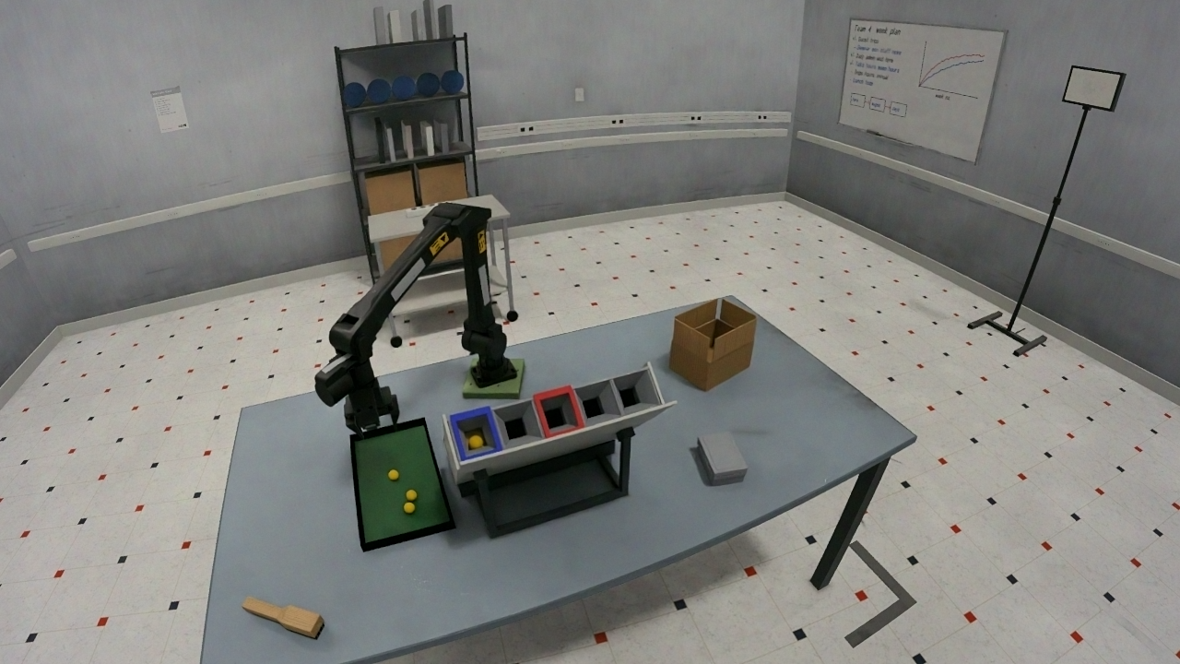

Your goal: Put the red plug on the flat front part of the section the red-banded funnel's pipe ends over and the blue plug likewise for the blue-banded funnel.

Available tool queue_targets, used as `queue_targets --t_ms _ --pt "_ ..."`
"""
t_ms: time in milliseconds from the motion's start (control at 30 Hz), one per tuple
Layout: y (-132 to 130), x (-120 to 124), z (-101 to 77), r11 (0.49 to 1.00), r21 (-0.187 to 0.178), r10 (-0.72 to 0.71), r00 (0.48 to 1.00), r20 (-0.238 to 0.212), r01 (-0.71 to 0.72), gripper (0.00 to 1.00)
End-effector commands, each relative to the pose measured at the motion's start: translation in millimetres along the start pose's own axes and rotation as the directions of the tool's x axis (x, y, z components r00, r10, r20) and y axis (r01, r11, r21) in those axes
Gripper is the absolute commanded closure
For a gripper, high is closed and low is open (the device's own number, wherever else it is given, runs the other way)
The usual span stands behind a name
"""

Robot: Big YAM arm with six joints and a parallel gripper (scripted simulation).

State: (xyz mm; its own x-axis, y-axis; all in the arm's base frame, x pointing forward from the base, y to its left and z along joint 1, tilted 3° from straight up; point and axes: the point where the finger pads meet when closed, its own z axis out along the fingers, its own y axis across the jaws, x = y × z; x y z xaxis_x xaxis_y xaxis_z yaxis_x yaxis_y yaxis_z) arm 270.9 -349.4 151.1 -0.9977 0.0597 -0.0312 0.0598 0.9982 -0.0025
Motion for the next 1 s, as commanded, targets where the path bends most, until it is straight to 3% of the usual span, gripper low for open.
queue_targets --t_ms 0,400,967 --pt "-15.4 -9.7 8.0 1.000 0.026 -0.004 1.000 0.021 0.004 0.20" --pt "-6.0 -4.2 108.2 1.000 0.011 -0.002 1.000 0.011 0.001 0.20" --pt "-5.5 -3.7 108.1 1.000 0.029 -0.002 1.000 0.026 0.002 0.20"
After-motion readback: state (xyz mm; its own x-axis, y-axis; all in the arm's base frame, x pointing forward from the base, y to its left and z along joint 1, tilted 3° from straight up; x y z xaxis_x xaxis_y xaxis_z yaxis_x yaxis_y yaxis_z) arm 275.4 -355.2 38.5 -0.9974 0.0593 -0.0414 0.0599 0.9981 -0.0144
